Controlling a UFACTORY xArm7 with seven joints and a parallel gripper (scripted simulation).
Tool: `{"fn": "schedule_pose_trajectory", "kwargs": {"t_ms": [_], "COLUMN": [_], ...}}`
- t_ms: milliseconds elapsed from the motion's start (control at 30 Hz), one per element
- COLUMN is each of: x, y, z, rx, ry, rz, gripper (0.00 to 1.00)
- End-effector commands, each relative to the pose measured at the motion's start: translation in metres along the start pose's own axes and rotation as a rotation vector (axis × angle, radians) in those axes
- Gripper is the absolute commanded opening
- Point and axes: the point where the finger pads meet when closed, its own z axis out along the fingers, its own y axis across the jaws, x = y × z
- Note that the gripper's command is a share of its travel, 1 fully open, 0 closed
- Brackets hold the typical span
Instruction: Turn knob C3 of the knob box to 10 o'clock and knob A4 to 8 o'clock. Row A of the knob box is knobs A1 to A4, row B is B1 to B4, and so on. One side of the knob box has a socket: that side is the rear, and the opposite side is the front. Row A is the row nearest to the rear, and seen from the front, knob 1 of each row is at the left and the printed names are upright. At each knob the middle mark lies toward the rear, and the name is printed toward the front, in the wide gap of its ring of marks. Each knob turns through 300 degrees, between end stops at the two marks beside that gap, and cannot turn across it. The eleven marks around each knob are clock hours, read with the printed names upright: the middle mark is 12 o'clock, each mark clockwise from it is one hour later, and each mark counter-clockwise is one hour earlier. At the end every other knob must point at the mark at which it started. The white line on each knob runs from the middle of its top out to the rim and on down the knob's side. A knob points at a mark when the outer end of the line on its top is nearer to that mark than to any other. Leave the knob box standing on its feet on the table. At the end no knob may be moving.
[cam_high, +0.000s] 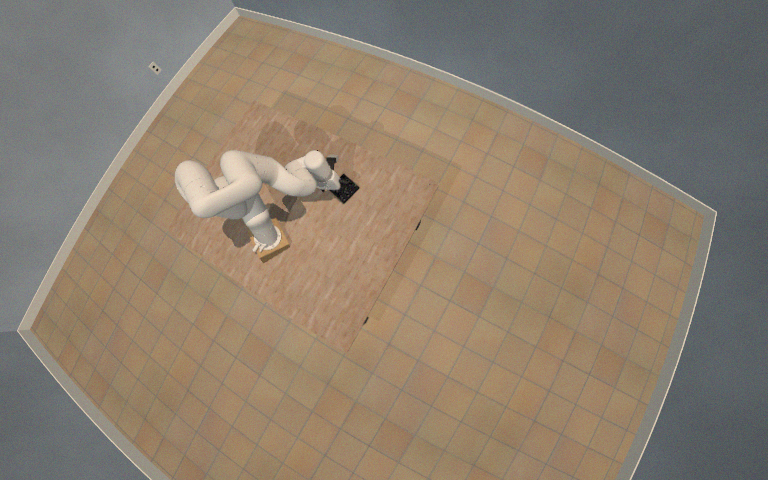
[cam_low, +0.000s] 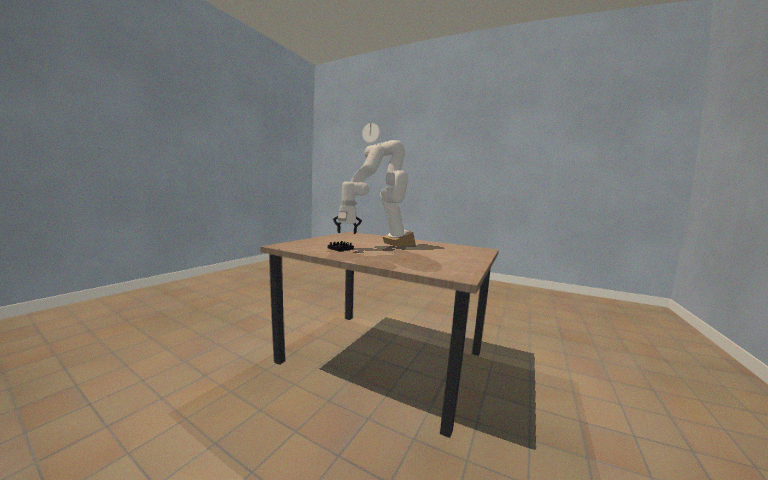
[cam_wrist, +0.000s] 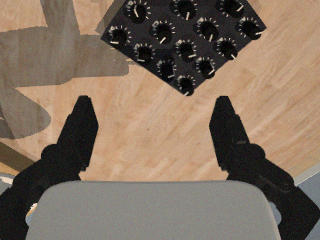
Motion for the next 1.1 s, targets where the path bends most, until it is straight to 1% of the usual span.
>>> {"fn": "schedule_pose_trajectory", "kwargs": {"t_ms": [0, 67, 100, 200, 567, 633, 667, 767, 1067], "x": [0.001, 0.001, 0.001, 0.001, 0.000, 0.000, -0.001, -0.001, -0.003], "y": [0.003, 0.003, 0.004, 0.005, 0.010, 0.010, 0.011, 0.012, 0.015], "z": [-0.003, -0.003, -0.004, -0.005, -0.008, -0.008, -0.009, -0.009, -0.011], "rx": [0.006, 0.006, 0.005, 0.005, 0.001, 0.001, 0.000, -0.001, -0.003], "ry": [0.014, 0.014, 0.015, 0.016, 0.019, 0.019, 0.019, 0.019, 0.019], "rz": [-0.156, -0.156, -0.240, -0.302, -0.624, -0.624, -0.709, -0.771, -1.034], "gripper": [1.00, 1.00, 1.00, 1.00, 1.00, 1.00, 1.00, 1.00, 1.00]}}
